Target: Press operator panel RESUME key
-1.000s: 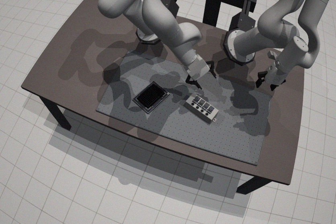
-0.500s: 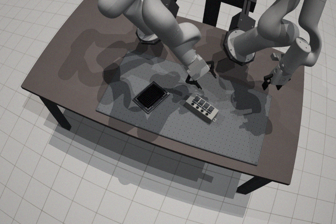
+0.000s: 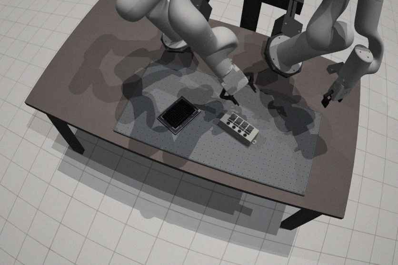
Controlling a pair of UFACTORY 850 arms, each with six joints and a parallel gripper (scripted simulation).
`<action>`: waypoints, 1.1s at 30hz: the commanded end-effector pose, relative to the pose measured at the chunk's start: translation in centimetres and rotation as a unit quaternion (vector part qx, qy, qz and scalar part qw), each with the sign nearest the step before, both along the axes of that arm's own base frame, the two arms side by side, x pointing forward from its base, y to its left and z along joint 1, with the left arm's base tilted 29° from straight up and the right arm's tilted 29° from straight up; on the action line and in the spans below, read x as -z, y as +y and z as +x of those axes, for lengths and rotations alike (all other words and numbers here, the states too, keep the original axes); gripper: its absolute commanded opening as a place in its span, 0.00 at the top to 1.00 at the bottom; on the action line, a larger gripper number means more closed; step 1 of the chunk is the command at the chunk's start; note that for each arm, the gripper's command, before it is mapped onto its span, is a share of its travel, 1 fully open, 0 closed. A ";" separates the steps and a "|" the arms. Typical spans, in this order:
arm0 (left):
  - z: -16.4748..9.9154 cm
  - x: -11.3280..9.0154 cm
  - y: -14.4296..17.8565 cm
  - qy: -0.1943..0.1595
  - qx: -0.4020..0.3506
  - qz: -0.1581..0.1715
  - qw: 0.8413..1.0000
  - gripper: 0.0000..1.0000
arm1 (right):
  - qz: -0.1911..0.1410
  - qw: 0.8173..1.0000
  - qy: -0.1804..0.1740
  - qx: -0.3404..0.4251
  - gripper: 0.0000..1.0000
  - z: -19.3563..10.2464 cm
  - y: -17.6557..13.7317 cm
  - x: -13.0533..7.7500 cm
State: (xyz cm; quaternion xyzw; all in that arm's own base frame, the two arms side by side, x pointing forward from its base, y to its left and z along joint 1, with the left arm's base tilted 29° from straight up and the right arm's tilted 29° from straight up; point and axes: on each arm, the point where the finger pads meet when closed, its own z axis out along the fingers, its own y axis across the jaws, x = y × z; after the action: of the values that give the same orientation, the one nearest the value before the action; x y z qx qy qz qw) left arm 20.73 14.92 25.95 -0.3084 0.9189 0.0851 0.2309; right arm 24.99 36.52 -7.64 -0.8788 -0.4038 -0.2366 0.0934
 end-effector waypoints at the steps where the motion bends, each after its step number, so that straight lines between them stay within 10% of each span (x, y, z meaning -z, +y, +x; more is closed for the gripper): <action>1: -1.0 -0.1 1.6 -0.001 -0.034 0.000 0.999 0.00 | 0.001 1.000 0.000 0.000 0.00 0.0 0.1 0.0; 32: -2.8 -0.1 3.5 -0.001 -0.084 0.000 0.996 0.00 | 0.001 1.000 0.000 0.000 0.00 0.0 0.1 0.0; 33: -2.8 -0.1 3.5 -0.001 -0.084 0.000 0.996 0.00 | 0.002 1.000 0.014 0.008 1.00 -0.3 0.3 0.2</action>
State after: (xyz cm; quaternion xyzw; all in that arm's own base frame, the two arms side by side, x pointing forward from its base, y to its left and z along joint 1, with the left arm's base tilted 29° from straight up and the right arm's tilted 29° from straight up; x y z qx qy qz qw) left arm 17.91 18.37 25.93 -0.3844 0.8898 0.1035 0.2232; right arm 24.98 36.52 -7.65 -0.8789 -0.4037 -0.2364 0.0935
